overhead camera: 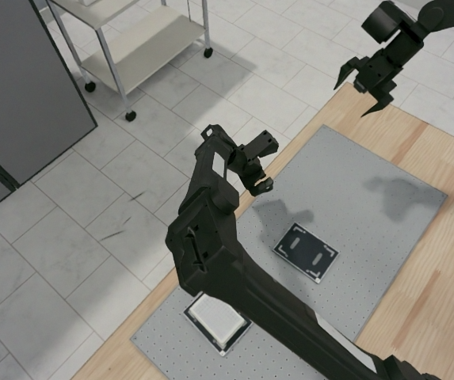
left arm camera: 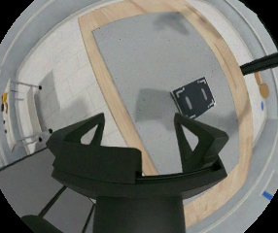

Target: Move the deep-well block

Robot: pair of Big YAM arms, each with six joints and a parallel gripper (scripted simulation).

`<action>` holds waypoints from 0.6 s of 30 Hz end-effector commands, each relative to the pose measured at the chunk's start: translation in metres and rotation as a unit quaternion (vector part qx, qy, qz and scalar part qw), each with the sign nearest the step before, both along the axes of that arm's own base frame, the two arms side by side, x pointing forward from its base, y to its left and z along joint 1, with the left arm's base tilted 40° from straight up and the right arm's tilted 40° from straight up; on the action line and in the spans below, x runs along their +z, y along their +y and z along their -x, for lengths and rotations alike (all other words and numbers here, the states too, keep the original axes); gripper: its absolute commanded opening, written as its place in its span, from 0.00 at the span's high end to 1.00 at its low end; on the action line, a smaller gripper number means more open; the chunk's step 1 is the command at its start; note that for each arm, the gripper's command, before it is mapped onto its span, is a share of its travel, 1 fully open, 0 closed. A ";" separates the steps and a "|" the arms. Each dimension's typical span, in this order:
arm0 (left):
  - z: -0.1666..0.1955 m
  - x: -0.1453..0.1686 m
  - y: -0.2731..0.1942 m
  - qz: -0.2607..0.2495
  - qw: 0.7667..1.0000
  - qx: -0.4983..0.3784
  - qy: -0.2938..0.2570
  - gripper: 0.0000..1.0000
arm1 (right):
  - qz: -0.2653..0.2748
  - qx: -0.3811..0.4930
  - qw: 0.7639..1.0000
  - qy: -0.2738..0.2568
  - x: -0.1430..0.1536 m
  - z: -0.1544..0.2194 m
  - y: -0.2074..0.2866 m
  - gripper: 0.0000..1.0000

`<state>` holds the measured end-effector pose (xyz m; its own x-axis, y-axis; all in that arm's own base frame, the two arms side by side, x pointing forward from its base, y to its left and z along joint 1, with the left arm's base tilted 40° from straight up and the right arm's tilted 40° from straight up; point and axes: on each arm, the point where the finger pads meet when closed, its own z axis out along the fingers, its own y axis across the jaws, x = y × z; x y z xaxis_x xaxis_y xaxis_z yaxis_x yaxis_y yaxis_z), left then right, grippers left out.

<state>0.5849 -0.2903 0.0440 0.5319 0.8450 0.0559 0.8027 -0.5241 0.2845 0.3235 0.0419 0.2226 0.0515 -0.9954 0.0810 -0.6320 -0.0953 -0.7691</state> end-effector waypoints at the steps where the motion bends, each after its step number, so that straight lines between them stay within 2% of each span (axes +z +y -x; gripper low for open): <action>1: -0.001 0.008 -0.005 0.005 1.000 -0.004 -0.007 0.00 | -0.002 0.001 1.000 -0.006 0.005 -0.002 0.001 0.00; 4: 0.000 0.008 0.000 0.006 1.000 0.010 -0.003 0.00 | -0.009 -0.002 1.000 -0.007 0.004 -0.004 0.003 0.00; 9: 0.009 0.009 0.046 -0.008 0.993 0.115 0.013 0.00 | -0.036 -0.005 0.999 -0.015 -0.005 -0.020 0.021 0.00; 12: 0.021 0.003 0.094 -0.044 0.978 0.201 0.019 0.00 | -0.059 -0.001 0.998 -0.024 -0.017 -0.036 0.043 0.00; 15: 0.037 0.000 0.150 -0.082 0.950 0.302 0.011 0.00 | -0.091 0.006 0.995 -0.039 -0.028 -0.056 0.075 0.00; 17: 0.043 -0.001 0.178 -0.092 0.929 0.359 -0.004 0.00 | -0.109 0.009 0.993 -0.042 -0.040 -0.063 0.093 0.00; 18: 0.043 -0.001 0.178 -0.092 0.929 0.359 -0.004 0.00 | -0.109 0.009 0.993 -0.042 -0.040 -0.063 0.093 0.00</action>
<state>0.5429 -0.1345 0.0232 0.0282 0.9640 0.2644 0.9774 -0.0820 0.1949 0.3689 0.1171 0.1871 0.1009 -0.9930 -0.0615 -0.5902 -0.0099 -0.8072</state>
